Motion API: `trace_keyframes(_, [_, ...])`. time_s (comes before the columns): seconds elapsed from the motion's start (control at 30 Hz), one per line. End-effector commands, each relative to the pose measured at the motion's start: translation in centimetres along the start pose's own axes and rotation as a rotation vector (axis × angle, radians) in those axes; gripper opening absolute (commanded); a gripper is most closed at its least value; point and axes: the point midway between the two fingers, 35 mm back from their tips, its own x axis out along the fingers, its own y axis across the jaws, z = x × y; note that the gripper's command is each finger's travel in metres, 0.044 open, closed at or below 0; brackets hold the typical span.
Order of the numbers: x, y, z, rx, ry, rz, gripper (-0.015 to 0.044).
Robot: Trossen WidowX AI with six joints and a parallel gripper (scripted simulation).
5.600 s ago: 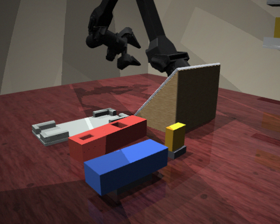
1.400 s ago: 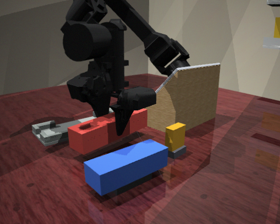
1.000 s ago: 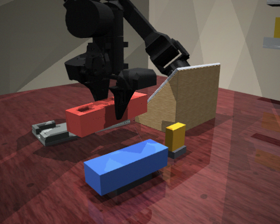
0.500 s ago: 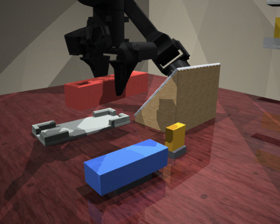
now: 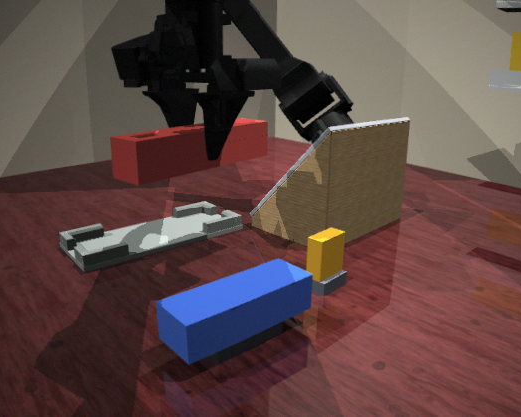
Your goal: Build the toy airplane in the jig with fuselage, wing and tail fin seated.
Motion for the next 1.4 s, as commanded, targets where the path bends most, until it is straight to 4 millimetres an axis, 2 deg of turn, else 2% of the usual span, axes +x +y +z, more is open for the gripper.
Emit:
trace_keyframes(0.0, [0.4, -1.1, 0.0, 0.011, -0.009, 0.005, 0.0])
trace_keyframes(0.53, [3.0, -5.6, -0.7, 0.069, -0.012, 0.011, 0.0])
trace_keyframes(1.2, [5.9, -10.4, -2.7, 0.142, -0.007, -0.013, 0.0])
trace_keyframes(1.37, [5.9, -10.4, -2.7, 0.142, -0.007, -0.013, 0.0131])
